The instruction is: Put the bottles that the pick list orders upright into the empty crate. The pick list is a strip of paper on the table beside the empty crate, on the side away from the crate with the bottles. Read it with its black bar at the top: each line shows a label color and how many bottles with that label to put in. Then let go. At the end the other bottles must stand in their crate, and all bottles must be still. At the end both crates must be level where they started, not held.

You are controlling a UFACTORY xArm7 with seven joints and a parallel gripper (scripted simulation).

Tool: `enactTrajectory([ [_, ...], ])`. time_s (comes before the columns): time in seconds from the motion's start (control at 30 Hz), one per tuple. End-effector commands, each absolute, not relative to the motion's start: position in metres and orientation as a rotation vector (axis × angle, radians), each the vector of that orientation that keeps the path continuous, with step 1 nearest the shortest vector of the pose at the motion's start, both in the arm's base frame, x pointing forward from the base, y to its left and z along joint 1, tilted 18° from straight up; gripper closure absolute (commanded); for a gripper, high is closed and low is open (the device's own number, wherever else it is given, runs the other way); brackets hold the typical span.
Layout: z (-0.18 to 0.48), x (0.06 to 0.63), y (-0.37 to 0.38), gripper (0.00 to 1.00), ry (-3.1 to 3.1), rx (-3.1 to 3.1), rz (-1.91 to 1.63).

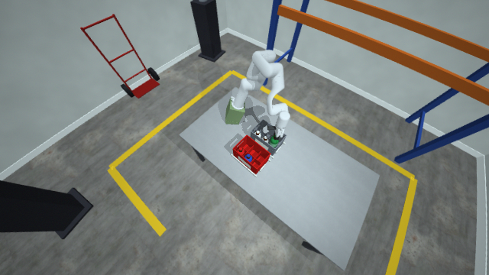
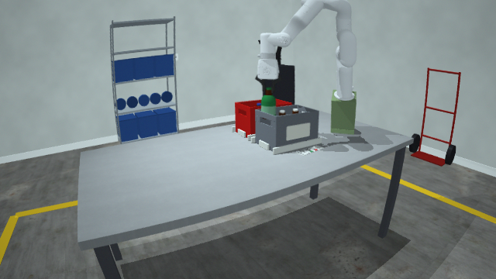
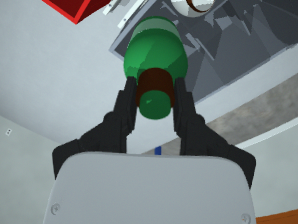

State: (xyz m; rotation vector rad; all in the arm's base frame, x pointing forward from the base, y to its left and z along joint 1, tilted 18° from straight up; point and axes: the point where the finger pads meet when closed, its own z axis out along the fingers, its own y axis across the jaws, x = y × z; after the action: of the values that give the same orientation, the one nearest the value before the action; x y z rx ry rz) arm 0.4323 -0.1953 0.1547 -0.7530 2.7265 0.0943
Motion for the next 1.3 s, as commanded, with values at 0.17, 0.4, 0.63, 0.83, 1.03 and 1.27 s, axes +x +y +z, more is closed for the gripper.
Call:
enactTrajectory([
  [0.17, 0.150, 0.435, -0.196, 1.00, 2.724, -0.751, 0.088],
  [0.4, 0.143, 0.437, -0.195, 1.00, 2.724, -0.751, 0.088],
  [0.63, 0.136, 0.439, -0.194, 1.00, 2.724, -0.751, 0.088],
  [0.83, 0.132, 0.440, -0.193, 1.00, 2.724, -0.751, 0.088],
  [1.03, 0.127, 0.442, -0.192, 1.00, 2.724, -0.751, 0.089],
  [1.27, 0.121, 0.444, -0.191, 1.00, 2.724, -0.751, 0.089],
])
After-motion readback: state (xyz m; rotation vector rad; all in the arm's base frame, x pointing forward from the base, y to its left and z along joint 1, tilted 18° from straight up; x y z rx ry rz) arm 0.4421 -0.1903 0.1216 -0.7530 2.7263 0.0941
